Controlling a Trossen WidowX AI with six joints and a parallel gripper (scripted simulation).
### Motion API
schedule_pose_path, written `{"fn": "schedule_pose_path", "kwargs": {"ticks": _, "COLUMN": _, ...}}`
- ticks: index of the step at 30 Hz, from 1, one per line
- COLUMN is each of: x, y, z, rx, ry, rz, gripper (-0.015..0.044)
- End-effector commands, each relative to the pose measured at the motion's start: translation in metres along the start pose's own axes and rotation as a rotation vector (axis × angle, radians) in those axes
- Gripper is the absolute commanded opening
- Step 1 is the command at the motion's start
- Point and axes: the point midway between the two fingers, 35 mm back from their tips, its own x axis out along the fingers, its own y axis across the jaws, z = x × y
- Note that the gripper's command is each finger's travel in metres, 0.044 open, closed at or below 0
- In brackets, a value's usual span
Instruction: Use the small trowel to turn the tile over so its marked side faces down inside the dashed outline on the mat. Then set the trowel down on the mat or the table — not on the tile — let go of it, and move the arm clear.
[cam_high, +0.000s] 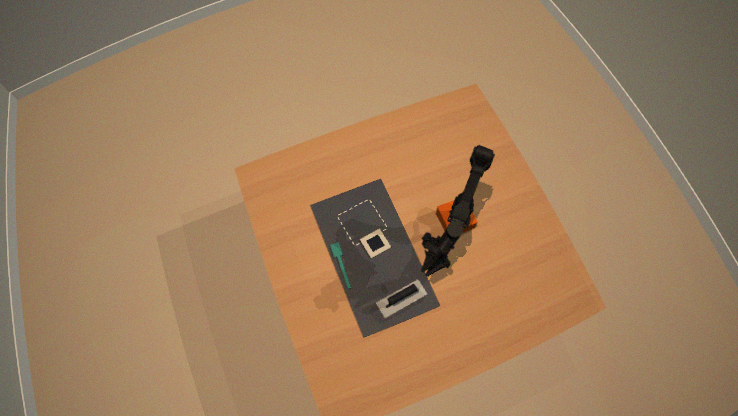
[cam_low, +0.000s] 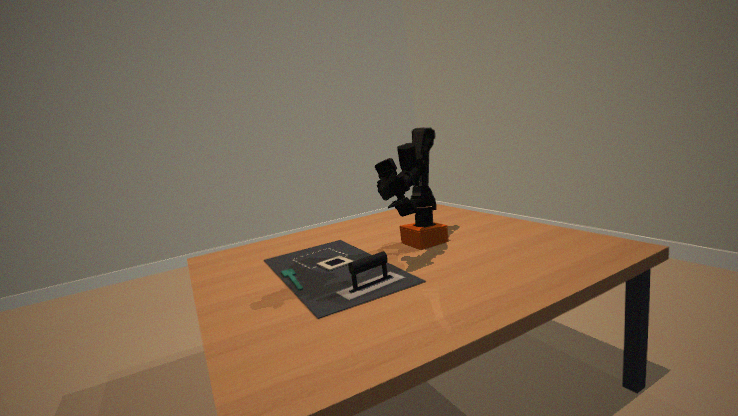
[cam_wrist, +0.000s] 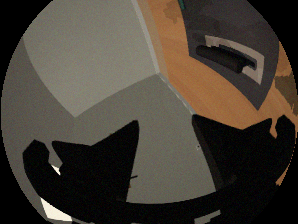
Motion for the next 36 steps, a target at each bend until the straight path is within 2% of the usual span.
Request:
{"fn": "schedule_pose_path", "kwargs": {"ticks": 1, "x": 0.017, "y": -0.001, "z": 0.000, "rx": -0.124, "ry": -0.024, "rz": -0.089, "gripper": 0.0270}}
{"fn": "schedule_pose_path", "kwargs": {"ticks": 20, "x": 0.074, "y": -0.014, "z": 0.013, "rx": -0.598, "ry": -0.031, "rz": -0.478, "gripper": 0.0270}}
{"fn": "schedule_pose_path", "kwargs": {"ticks": 36, "x": 0.112, "y": -0.033, "z": 0.033, "rx": -0.949, "ry": 0.135, "rz": -0.831, "gripper": 0.0270}}
